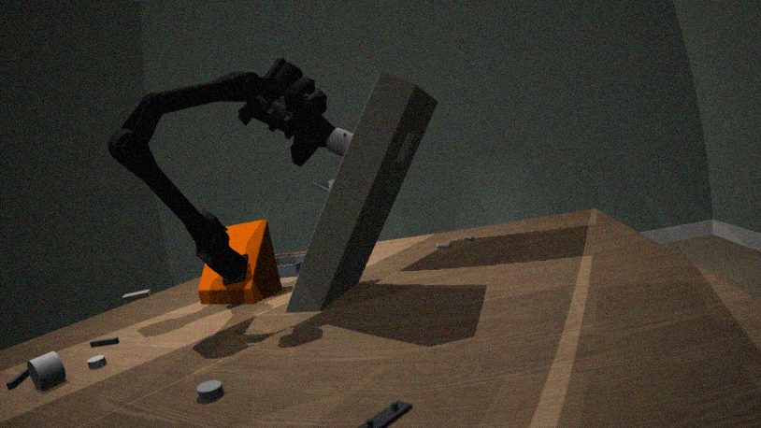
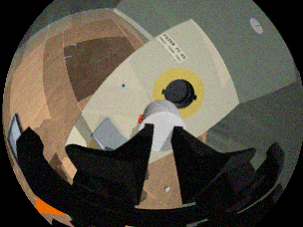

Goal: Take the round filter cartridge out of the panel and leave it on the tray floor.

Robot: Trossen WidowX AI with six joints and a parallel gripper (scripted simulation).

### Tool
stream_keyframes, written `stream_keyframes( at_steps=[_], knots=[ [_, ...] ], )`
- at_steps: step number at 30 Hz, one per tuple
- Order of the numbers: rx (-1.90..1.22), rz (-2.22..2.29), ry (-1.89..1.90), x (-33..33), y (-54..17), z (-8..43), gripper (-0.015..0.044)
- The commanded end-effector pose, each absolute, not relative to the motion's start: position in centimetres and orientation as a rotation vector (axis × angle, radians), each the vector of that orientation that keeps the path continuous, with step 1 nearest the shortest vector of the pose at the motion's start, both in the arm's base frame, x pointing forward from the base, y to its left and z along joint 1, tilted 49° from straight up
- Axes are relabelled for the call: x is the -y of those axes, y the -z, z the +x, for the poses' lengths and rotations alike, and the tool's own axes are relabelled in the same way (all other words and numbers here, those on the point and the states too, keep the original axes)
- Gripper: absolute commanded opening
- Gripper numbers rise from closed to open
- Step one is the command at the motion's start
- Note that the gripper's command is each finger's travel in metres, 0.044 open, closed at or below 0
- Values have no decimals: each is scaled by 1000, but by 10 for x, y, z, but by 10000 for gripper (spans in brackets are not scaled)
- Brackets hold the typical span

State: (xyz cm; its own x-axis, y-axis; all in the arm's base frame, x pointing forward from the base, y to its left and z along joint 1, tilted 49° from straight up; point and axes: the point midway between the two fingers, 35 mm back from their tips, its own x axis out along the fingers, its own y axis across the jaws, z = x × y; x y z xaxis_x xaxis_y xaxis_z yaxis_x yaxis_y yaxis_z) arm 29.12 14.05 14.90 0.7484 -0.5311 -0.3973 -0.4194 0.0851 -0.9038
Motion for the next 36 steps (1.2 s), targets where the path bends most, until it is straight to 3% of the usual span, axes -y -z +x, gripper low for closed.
stream_keyframes(
  at_steps=[1,12,16,36],
  knots=[
    [-792,-1532,106,-133,-142,284,0],
    [-792,-1532,106,-114,-125,267,0],
    [-802,-1537,97,-118,-127,270,100],
    [-792,-1532,106,-129,-139,281,100]
  ],
)
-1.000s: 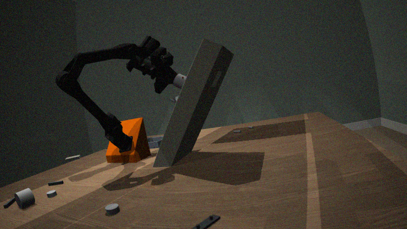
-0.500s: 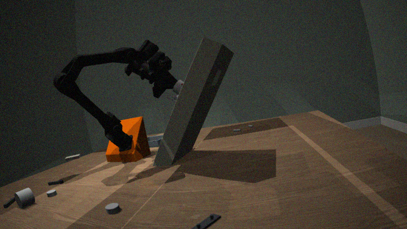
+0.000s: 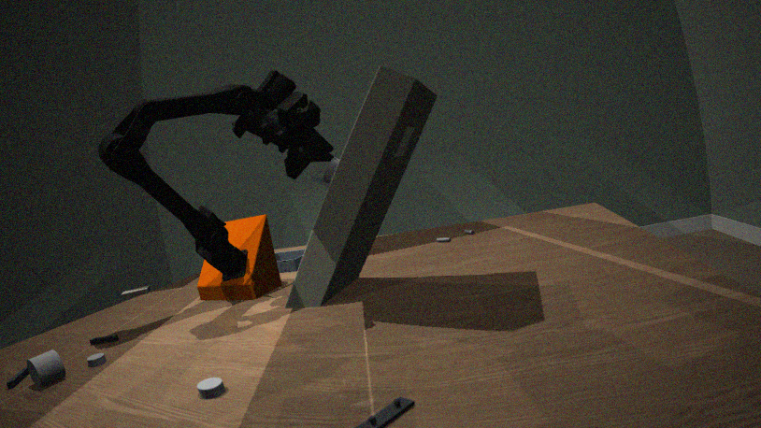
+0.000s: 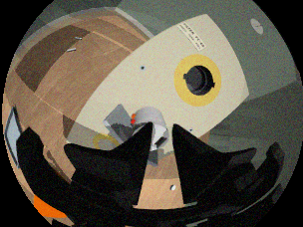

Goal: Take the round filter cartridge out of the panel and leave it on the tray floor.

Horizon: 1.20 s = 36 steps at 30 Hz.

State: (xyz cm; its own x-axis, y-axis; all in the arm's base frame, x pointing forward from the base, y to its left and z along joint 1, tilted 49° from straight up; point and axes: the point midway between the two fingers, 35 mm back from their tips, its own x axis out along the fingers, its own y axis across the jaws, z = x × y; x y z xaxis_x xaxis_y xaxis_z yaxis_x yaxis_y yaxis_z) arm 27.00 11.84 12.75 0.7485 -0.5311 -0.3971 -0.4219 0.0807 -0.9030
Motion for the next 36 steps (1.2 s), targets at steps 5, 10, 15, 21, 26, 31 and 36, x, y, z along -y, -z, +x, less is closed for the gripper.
stream_keyframes(
  at_steps=[5,10,15,21,26,31,36],
  knots=[
    [-792,-1532,106,-157,-166,307,100],
    [-792,-1531,105,-164,-173,311,152],
    [-792,-1525,102,-194,-197,313,283],
    [-791,-1522,103,-213,-214,311,440],
    [-887,-1258,196,-186,-188,301,309],
    [-1005,-882,411,-146,-156,277,305],
    [-1044,-702,550,-126,-144,262,305]
  ],
)
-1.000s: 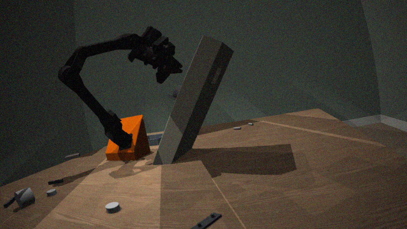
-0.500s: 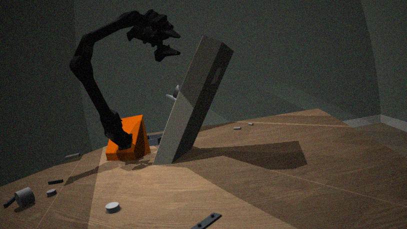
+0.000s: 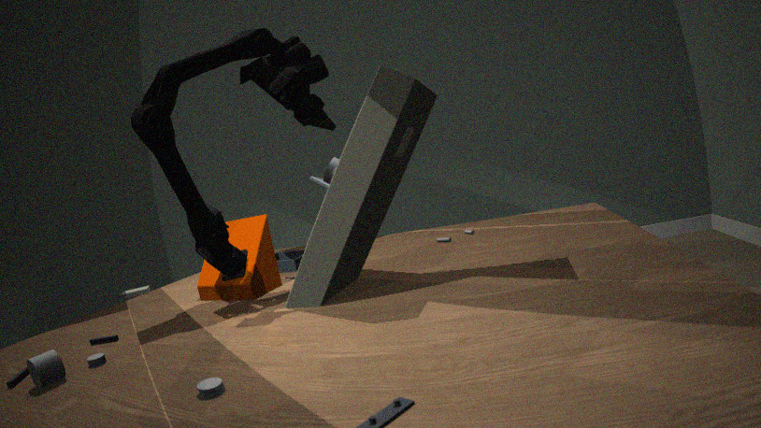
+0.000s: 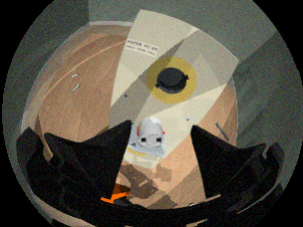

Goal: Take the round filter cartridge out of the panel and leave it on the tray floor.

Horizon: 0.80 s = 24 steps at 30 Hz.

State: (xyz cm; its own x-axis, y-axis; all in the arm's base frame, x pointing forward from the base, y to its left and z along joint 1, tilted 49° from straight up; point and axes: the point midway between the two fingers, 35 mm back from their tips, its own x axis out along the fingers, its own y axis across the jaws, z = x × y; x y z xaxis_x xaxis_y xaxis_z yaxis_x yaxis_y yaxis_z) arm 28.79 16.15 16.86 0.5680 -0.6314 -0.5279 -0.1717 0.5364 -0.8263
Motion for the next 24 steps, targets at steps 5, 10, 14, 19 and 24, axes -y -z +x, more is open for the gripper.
stream_keyframes(
  at_steps=[5,10,14,19,24],
  knots=[
    [-1044,-702,550,-126,-144,262,305],
    [-1044,-702,549,-124,-142,263,305],
    [-1045,-701,548,-120,-138,266,305],
    [-1045,-700,548,-115,-134,270,305],
    [-1045,-700,548,-109,-129,273,305]
  ],
)
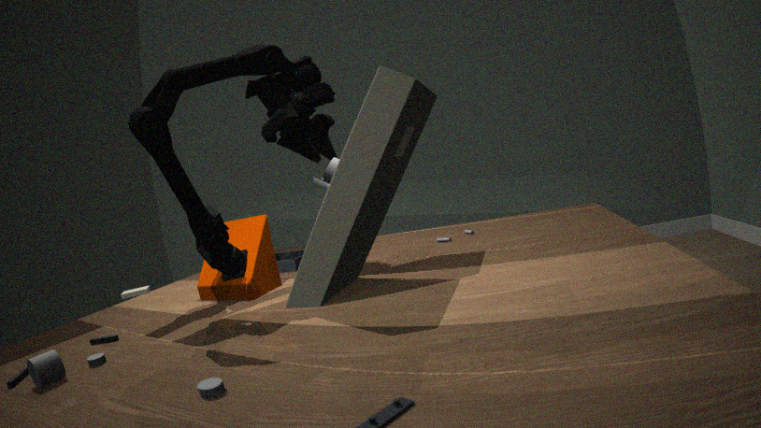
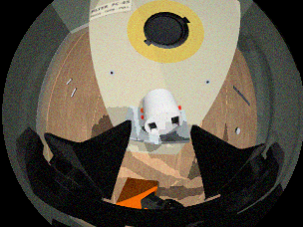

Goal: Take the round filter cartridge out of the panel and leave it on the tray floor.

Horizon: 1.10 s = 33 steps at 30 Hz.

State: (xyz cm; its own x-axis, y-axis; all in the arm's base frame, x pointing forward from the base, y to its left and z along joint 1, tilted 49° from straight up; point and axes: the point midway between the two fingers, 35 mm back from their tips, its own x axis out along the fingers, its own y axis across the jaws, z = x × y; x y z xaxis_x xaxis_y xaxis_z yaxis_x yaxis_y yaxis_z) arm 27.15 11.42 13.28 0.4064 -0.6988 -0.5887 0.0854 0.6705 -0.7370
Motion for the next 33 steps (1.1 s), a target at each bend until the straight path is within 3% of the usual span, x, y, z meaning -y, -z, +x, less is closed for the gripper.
stream_keyframes(
  at_steps=[1,18,33],
  knots=[
    [-1044,-700,548,-108,-128,274,305],
    [-1042,-701,551,-90,-115,282,305],
    [-1042,-688,551,-94,-118,282,205]
  ],
)
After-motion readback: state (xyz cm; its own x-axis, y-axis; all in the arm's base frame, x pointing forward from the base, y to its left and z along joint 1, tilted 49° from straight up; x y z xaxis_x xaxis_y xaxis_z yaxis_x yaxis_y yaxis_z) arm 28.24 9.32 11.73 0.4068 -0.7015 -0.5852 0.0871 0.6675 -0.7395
